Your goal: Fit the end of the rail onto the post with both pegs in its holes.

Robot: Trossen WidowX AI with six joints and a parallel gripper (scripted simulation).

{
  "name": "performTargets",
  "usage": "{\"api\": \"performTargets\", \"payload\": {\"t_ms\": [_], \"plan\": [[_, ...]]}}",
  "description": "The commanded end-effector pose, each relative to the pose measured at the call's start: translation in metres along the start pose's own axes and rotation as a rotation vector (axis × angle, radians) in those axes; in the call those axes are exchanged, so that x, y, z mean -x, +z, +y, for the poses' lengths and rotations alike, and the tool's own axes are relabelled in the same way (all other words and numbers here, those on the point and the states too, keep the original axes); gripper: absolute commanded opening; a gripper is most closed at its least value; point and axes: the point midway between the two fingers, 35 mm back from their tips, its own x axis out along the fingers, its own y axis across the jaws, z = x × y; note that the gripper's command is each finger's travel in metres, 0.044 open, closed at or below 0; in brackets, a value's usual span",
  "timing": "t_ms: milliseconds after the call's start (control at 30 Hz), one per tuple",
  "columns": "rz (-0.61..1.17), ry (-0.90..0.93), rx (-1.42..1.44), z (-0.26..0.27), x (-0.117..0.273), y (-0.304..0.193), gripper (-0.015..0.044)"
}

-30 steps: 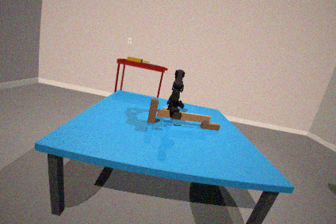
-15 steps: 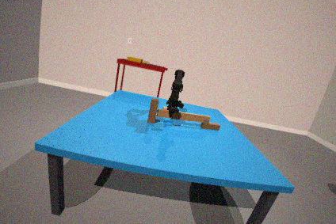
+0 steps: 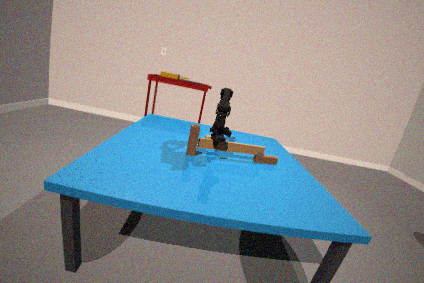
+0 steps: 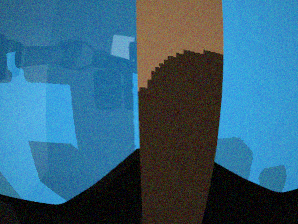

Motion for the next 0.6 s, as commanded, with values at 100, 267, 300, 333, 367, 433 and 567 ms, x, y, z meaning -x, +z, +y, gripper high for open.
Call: {"api": "performTargets", "payload": {"t_ms": [100,267,300,333,367,433,567], "plan": [[0.008,-0.006,0.000,-0.0013,0.0019,-0.0029,0.0000],[0.008,-0.006,0.000,-0.0014,0.0022,-0.0013,0.0000],[0.008,-0.006,0.000,-0.0014,0.0022,-0.0010,0.0000],[0.008,-0.006,0.000,-0.0014,0.0023,-0.0007,0.0000],[0.008,-0.006,0.000,-0.0014,0.0024,-0.0003,0.0000],[0.008,-0.006,0.000,-0.0014,0.0026,0.0003,0.0000],[0.008,-0.006,0.000,-0.0014,0.0030,0.0014,0.0000]]}}
